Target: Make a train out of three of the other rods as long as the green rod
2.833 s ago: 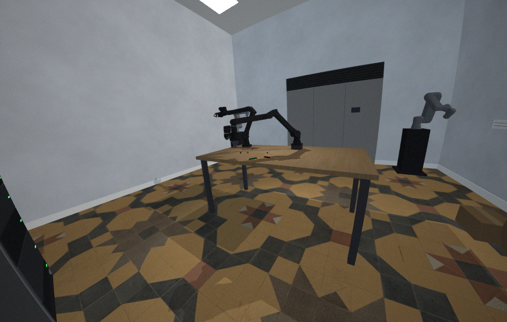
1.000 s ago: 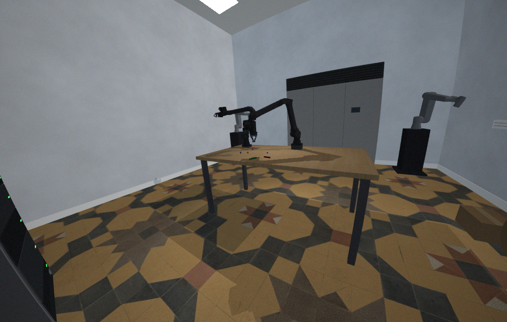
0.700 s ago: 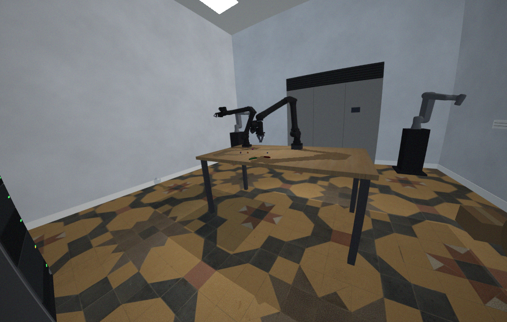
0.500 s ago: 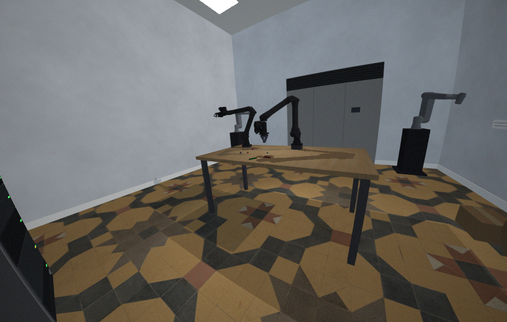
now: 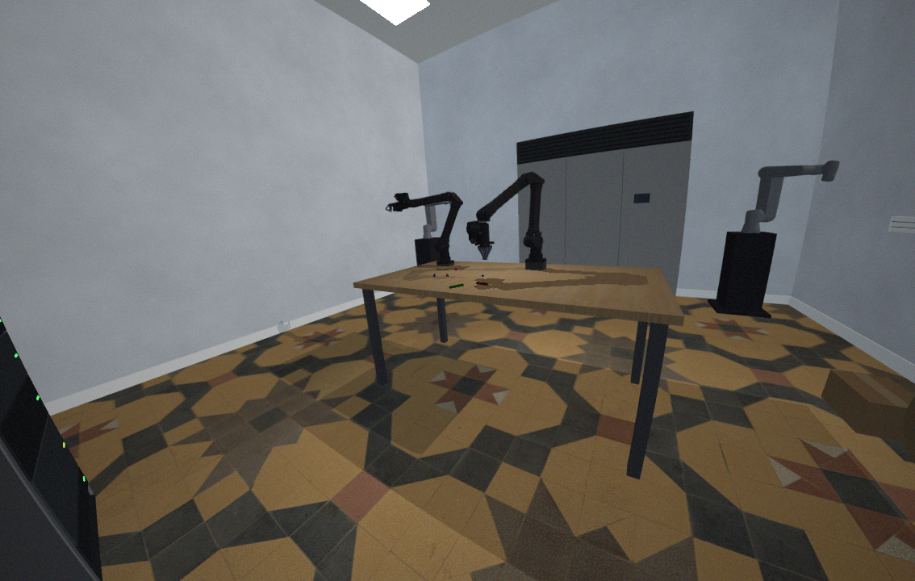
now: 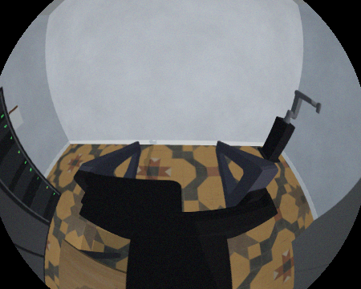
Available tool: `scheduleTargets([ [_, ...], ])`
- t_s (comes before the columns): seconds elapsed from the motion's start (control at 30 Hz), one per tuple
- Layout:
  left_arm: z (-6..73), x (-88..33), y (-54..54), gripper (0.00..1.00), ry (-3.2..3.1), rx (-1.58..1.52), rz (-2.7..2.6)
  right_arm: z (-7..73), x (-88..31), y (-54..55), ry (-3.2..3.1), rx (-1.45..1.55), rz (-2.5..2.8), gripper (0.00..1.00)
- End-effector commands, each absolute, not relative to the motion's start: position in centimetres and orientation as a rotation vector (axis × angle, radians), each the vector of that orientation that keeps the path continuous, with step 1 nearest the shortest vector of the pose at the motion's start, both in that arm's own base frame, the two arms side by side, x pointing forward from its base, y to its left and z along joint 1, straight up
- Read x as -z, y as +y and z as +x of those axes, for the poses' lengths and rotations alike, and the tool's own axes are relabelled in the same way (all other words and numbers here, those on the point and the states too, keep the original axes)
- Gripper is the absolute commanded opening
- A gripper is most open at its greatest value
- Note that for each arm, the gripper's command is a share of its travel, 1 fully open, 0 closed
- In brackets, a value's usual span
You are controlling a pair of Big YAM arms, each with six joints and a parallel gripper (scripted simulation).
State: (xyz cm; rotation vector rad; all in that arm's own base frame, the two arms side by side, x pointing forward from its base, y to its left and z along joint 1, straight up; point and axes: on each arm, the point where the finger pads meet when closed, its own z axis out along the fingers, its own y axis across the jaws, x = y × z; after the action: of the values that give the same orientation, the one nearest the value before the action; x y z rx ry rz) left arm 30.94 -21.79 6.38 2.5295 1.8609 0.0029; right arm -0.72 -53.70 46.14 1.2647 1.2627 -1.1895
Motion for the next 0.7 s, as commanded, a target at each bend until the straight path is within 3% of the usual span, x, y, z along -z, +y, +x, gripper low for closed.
scheduleTargets([
  [0.0,31.2,-6.5,-21.5,0.04,1.834,-0.004,2.538,-1.3,-50.1,-54.5,1.198,1.226,1.226,1.00],
  [0.67,31.3,-3.9,-21.4,0.04,1.844,0.002,2.543,-1.3,-50.1,-54.5,1.198,1.226,1.226,1.00],
])
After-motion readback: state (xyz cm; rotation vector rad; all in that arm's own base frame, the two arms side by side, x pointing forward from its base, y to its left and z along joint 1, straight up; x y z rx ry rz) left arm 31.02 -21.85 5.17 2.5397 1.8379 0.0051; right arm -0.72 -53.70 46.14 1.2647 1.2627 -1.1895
